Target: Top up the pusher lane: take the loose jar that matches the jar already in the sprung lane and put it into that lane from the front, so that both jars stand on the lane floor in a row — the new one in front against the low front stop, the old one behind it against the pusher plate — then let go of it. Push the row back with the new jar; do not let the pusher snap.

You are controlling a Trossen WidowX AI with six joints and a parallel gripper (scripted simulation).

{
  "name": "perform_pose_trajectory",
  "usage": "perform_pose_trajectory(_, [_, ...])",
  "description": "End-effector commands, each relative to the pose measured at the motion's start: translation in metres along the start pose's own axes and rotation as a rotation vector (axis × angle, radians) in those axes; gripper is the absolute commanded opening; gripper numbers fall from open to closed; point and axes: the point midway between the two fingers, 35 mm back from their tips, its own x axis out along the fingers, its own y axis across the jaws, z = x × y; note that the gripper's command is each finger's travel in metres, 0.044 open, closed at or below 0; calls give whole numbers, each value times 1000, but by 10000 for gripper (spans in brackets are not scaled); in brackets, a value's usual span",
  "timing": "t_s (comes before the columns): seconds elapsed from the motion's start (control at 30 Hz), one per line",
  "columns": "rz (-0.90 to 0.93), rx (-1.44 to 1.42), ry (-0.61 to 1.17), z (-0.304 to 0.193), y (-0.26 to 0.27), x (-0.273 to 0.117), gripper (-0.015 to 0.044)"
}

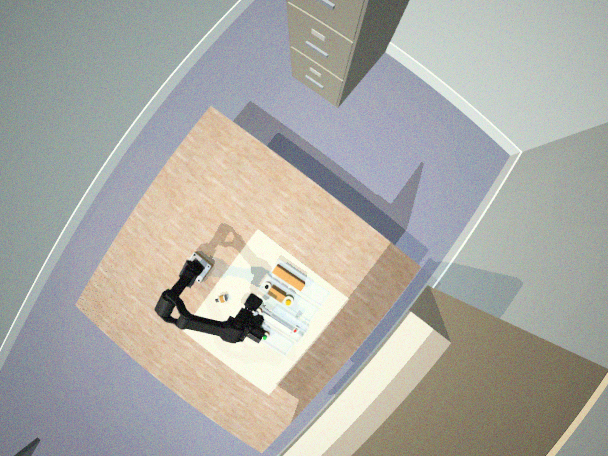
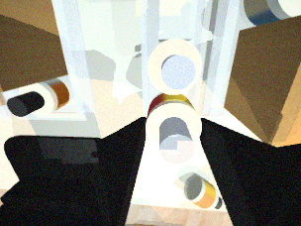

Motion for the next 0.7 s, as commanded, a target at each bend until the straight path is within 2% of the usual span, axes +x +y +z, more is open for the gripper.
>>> perform_pose_trajectory(0.0, [-3,-4,-14,8,0,1,0])
perform_pose_trajectory(0.67, [-3,-4,-15,17,0,1,0])
